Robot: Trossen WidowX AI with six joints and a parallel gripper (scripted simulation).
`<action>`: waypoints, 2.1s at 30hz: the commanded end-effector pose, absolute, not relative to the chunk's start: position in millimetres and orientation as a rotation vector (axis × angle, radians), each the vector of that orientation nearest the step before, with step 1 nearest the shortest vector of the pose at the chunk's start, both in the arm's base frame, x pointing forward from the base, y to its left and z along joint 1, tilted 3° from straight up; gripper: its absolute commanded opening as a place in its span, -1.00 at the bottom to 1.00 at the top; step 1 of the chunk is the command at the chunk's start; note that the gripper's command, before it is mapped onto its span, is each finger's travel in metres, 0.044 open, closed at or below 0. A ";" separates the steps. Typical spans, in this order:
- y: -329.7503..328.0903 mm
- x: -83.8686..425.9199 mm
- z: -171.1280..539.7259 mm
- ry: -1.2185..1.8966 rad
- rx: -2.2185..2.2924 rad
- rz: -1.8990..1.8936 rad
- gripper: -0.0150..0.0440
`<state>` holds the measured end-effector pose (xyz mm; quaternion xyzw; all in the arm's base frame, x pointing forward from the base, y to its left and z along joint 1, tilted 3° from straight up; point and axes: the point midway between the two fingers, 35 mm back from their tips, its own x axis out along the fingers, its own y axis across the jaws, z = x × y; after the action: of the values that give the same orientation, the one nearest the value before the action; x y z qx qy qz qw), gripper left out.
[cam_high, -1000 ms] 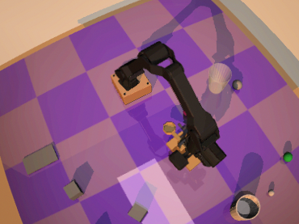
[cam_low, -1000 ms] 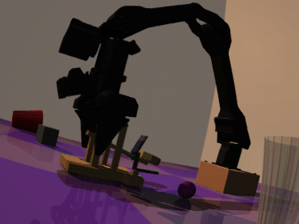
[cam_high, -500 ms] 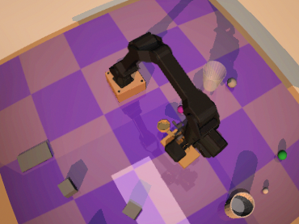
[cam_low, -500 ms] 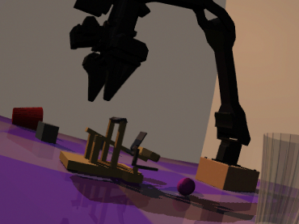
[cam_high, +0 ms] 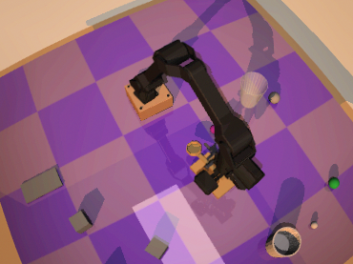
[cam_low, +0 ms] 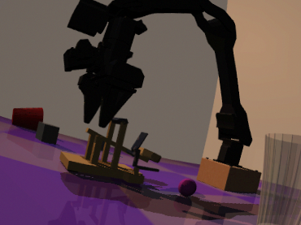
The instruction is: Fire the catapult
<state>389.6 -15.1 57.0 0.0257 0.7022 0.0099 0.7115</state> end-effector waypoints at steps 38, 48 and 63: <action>-12.6 389.4 7.5 1.559 0.055 0.024 0.56; -12.6 389.4 7.5 1.559 0.055 0.024 -0.07; -14.6 389.6 53.7 1.562 0.055 0.022 -0.49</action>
<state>390.5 -14.8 53.8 0.0261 0.7014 0.0088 0.7122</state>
